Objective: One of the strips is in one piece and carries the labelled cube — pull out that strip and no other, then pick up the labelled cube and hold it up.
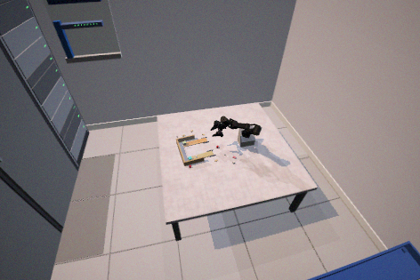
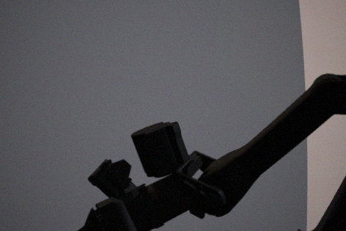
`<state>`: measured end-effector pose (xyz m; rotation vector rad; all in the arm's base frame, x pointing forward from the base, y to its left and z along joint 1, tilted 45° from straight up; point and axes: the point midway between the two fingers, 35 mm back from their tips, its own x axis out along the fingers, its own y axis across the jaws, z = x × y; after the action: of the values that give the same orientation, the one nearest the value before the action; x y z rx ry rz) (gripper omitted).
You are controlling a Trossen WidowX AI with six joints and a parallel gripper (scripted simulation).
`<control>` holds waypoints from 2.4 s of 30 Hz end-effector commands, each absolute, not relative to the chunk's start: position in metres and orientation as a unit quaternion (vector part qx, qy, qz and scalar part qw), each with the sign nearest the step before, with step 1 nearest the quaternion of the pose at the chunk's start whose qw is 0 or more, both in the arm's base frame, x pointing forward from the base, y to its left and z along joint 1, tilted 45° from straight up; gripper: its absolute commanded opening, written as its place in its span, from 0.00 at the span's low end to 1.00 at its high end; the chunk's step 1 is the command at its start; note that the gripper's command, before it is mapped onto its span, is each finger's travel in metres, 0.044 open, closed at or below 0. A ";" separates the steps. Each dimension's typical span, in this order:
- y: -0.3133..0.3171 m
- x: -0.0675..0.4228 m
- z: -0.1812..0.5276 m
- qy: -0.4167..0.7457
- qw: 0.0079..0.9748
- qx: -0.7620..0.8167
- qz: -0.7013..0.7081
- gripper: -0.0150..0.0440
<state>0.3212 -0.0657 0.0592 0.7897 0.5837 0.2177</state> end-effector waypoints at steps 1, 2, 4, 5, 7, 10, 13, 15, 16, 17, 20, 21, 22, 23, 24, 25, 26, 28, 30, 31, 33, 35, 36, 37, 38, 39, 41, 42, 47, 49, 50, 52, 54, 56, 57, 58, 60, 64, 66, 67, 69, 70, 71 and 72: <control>-0.067 0.318 0.053 0.282 0.880 0.370 0.101 0.93; -0.067 0.318 0.053 0.282 0.880 0.370 0.101 0.93; -0.068 0.319 0.052 0.284 0.879 0.369 0.101 0.89; -0.069 0.322 0.050 0.291 0.878 0.367 0.101 0.84; -0.074 0.333 0.040 0.319 0.871 0.358 0.104 0.75; -0.081 0.350 0.022 0.364 0.859 0.342 0.112 0.62; -0.086 0.364 0.004 0.409 0.843 0.325 0.125 0.49; -0.087 0.372 -0.008 0.439 0.831 0.314 0.137 0.40; -0.088 0.375 -0.015 0.453 0.824 0.308 0.143 0.35; -0.088 0.379 -0.021 0.468 0.817 0.303 0.150 0.31; -0.088 0.386 -0.040 0.509 0.793 0.286 0.174 0.25; -0.088 0.388 -0.046 0.522 0.784 0.281 0.183 0.25; -0.087 0.389 -0.052 0.535 0.775 0.275 0.193 0.25; -0.086 0.390 -0.058 0.547 0.766 0.270 0.203 0.25; -0.085 0.392 -0.063 0.559 0.756 0.265 0.213 0.25; -0.084 0.392 -0.069 0.570 0.746 0.260 0.224 0.25; -0.082 0.393 -0.074 0.582 0.736 0.255 0.236 0.25; -0.079 0.393 -0.085 0.603 0.713 0.247 0.259 0.25; -0.075 0.392 -0.095 0.621 0.690 0.239 0.284 0.25; -0.074 0.391 -0.098 0.629 0.680 0.236 0.295 0.25; -0.072 0.390 -0.101 0.634 0.672 0.233 0.304 0.25; -0.071 0.392 -0.100 0.634 0.672 0.233 0.304 0.25; -0.071 0.392 -0.100 0.634 0.672 0.233 0.304 0.25; -0.071 0.392 -0.100 0.634 0.672 0.233 0.304 0.25; -0.071 0.392 -0.101 0.634 0.672 0.233 0.304 0.25; -0.071 0.392 -0.101 0.634 0.672 0.233 0.304 0.25; -0.069 0.392 -0.103 0.634 0.672 0.233 0.304 0.25; -0.068 0.393 -0.104 0.634 0.672 0.233 0.304 0.25; -0.062 0.393 -0.110 0.634 0.672 0.233 0.304 0.25; -0.059 0.394 -0.113 0.634 0.672 0.233 0.304 0.25; -0.058 0.394 -0.114 0.634 0.672 0.233 0.304 0.25; -0.056 0.394 -0.116 0.634 0.672 0.233 0.304 0.25; -0.053 0.394 -0.118 0.634 0.672 0.233 0.304 0.25; -0.051 0.395 -0.121 0.634 0.672 0.233 0.304 0.25; -0.050 0.395 -0.122 0.634 0.672 0.233 0.304 0.25; -0.049 0.395 -0.123 0.634 0.672 0.233 0.304 0.25; -0.046 0.395 -0.125 0.634 0.672 0.233 0.304 0.25; -0.042 0.395 -0.130 0.634 0.672 0.234 0.304 0.25; -0.039 0.395 -0.132 0.634 0.672 0.234 0.304 0.25; -0.038 0.395 -0.133 0.634 0.672 0.234 0.304 0.25; -0.036 0.395 -0.136 0.634 0.672 0.234 0.304 0.25; -0.034 0.396 -0.137 0.634 0.672 0.234 0.304 0.25; -0.033 0.396 -0.138 0.634 0.672 0.234 0.304 0.25; -0.032 0.396 -0.139 0.634 0.672 0.234 0.304 0.25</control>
<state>0.3985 -0.0375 -0.1335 0.5126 1.4186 0.6838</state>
